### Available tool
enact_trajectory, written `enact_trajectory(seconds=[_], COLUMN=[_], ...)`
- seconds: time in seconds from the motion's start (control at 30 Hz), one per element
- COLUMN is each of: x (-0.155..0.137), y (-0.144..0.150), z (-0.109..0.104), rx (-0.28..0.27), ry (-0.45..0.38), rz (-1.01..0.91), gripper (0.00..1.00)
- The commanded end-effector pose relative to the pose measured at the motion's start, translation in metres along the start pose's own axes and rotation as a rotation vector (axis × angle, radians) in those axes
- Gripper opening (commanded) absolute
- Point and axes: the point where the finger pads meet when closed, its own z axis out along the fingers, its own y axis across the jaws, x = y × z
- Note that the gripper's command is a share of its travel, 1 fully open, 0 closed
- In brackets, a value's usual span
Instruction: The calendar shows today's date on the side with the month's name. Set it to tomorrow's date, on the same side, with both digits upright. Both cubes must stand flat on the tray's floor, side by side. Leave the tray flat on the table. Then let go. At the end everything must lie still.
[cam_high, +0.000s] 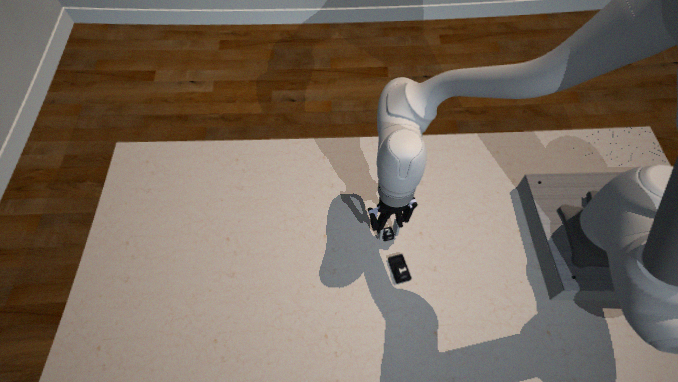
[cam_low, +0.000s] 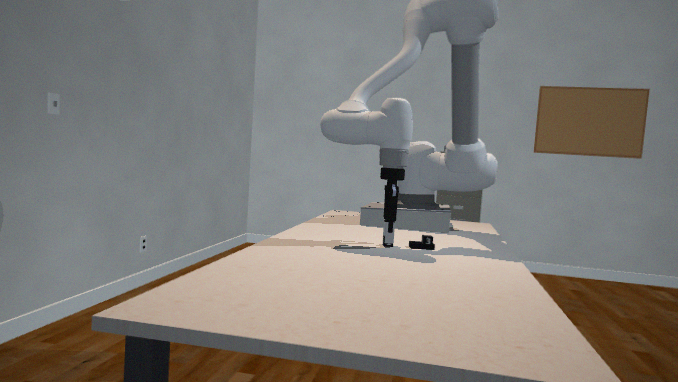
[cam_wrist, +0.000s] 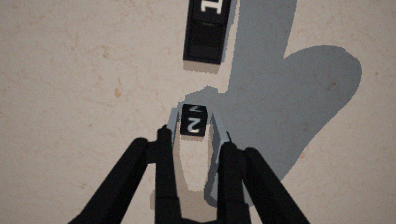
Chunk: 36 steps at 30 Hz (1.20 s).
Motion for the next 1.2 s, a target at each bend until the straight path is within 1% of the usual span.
enact_trajectory(seconds=[0.0,0.03,0.07,1.17], x=[-0.002,-0.002,-0.002,-0.002], y=[-0.0005,-0.0005,-0.0005,-0.0005], z=[0.0029,0.0029,0.0029,0.0029], rx=[0.0,0.0,0.0,0.0], ry=[-0.005,-0.005,-0.005,-0.005], rz=[0.0,0.0,0.0,0.0], gripper=[0.28,0.28,0.16,0.16])
